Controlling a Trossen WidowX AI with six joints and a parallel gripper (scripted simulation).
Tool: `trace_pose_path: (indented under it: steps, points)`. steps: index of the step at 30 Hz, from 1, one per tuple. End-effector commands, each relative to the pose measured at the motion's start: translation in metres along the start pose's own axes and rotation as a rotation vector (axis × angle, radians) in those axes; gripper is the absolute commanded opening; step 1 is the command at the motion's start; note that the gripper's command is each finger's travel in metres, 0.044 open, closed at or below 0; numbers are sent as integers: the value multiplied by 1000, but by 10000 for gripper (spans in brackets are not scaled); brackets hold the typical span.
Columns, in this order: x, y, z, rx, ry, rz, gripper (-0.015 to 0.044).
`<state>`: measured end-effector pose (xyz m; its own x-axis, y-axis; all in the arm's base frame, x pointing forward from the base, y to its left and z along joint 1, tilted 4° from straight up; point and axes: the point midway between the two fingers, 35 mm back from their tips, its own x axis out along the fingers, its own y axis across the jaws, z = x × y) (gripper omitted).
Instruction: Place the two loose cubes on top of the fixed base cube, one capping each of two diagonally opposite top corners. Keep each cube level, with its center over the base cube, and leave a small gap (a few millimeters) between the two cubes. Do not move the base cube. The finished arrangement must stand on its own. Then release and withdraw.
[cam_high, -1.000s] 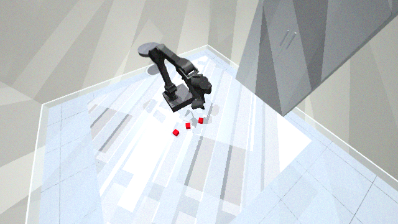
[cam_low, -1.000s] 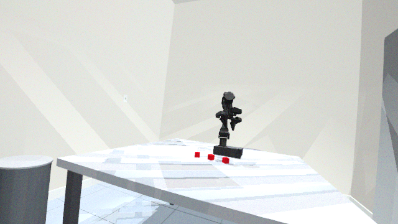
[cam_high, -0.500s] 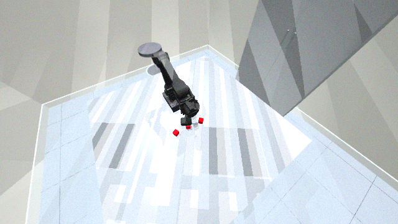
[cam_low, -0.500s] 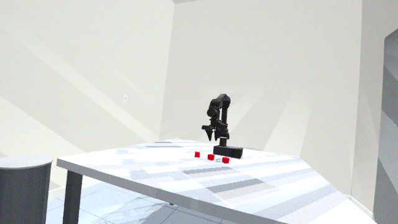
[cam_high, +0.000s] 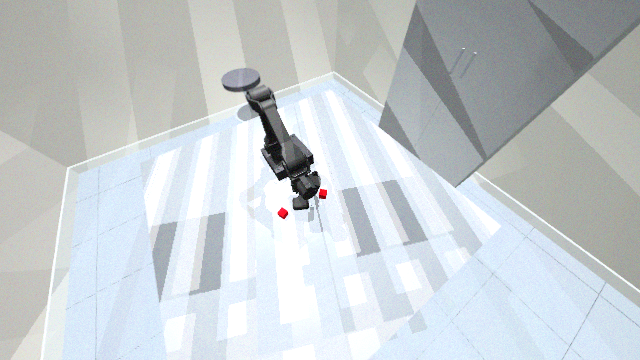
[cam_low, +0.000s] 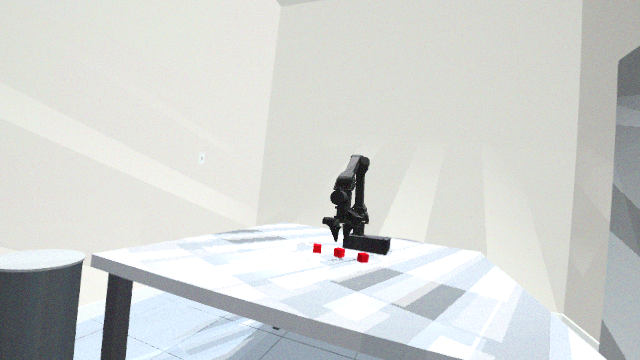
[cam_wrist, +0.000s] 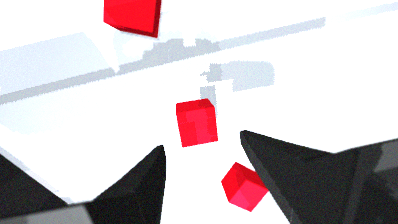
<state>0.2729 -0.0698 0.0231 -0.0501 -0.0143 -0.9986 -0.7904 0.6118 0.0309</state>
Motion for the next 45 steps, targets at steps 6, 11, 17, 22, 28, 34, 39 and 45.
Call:
trace_pose_path:
  steps: [6,11,17,22,28,34,39,45]
  points:
    - [15,0,-1,-4,3,-1,265]
    - [23,0,-1,-4,3,-1,265]
    - [33,0,-1,-4,3,-1,265]
    - [41,0,-1,-4,3,-1,265]
    - [47,0,-1,-4,3,-1,239]
    - [47,0,-1,-4,3,-1,105]
    - [42,-1,-1,-4,3,-1,105]
    - [24,-3,1,-4,3,-2,105]
